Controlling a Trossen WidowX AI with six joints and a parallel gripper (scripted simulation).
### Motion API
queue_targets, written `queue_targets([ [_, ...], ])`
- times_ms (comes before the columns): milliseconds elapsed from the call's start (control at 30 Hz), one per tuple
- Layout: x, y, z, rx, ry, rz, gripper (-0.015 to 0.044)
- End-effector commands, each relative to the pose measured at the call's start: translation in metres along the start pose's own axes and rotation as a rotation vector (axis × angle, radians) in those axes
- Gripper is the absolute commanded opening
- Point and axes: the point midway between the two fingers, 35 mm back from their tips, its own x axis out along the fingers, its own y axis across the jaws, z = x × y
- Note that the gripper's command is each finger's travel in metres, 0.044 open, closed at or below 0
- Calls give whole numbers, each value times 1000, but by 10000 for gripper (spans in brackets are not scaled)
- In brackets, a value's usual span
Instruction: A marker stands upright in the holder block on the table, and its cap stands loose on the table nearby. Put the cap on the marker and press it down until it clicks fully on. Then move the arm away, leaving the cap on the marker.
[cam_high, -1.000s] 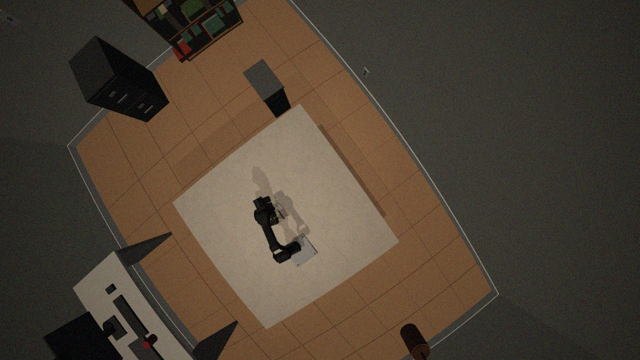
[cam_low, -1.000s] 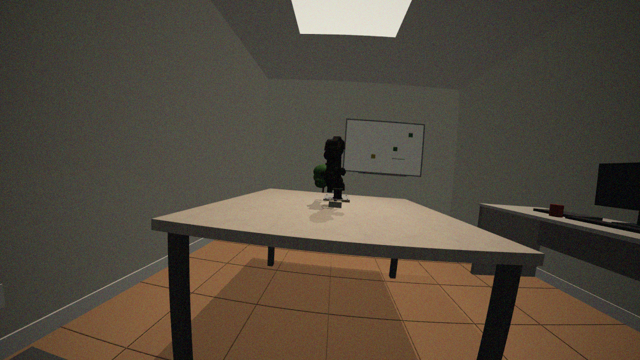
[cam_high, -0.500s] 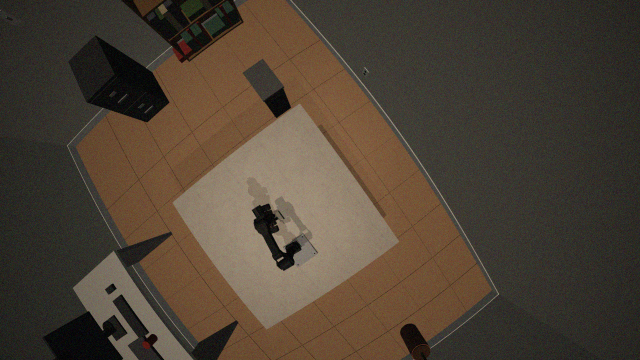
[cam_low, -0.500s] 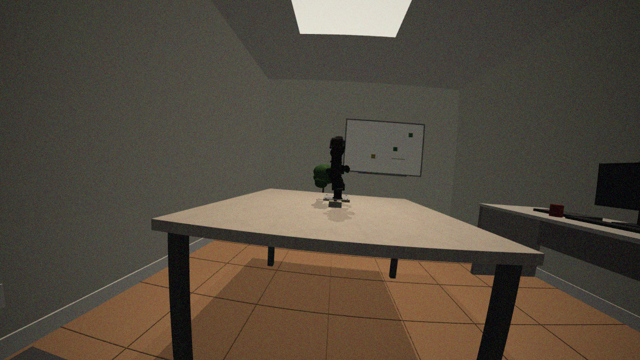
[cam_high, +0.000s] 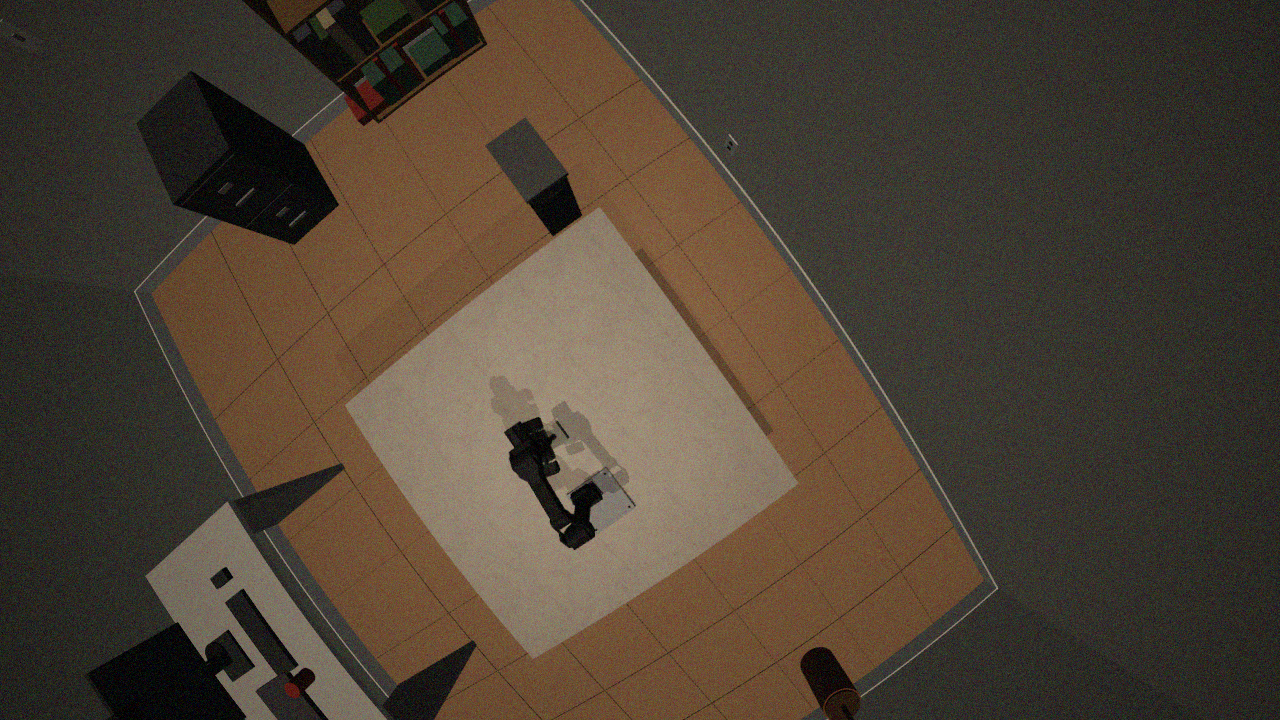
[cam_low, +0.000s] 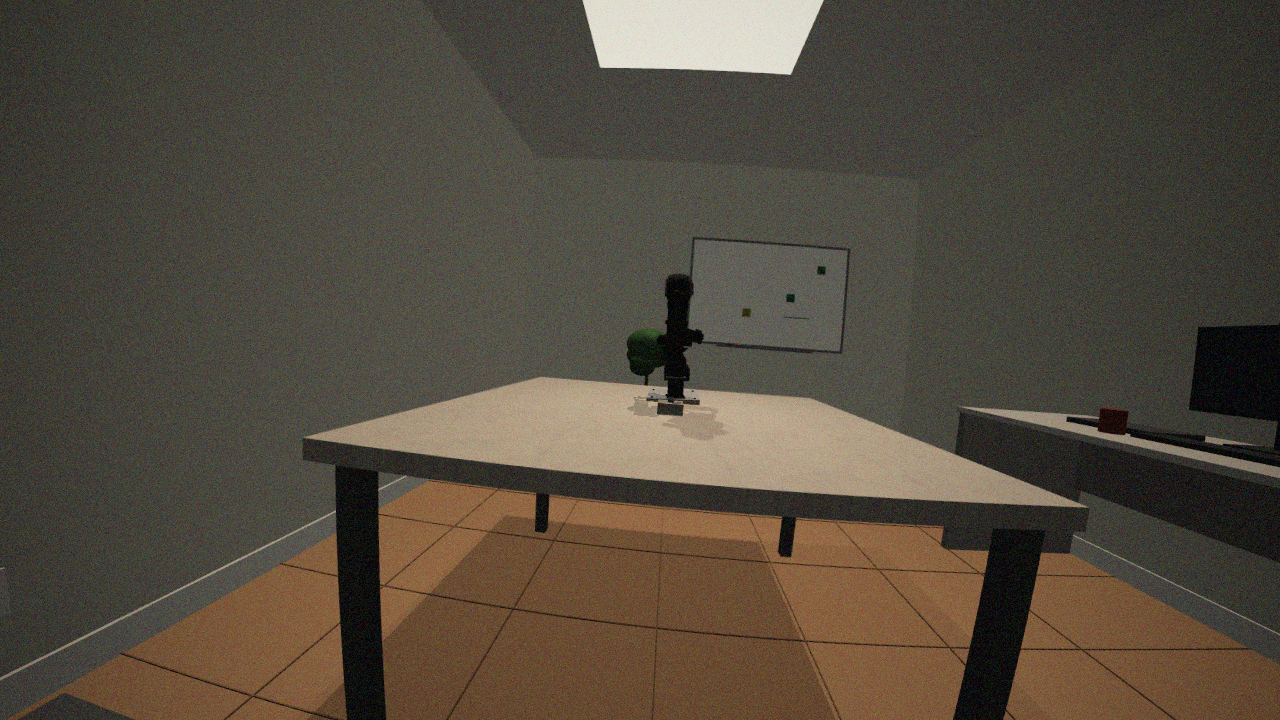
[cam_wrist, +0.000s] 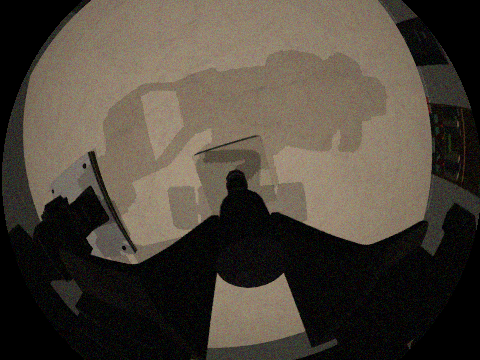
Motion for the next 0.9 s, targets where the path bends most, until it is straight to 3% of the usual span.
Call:
queue_targets([
  [0, 3, 1, -1, 6, 5, -2, 0],
  [867, 40, 0, -1, 6, 5, -2, 0],
])
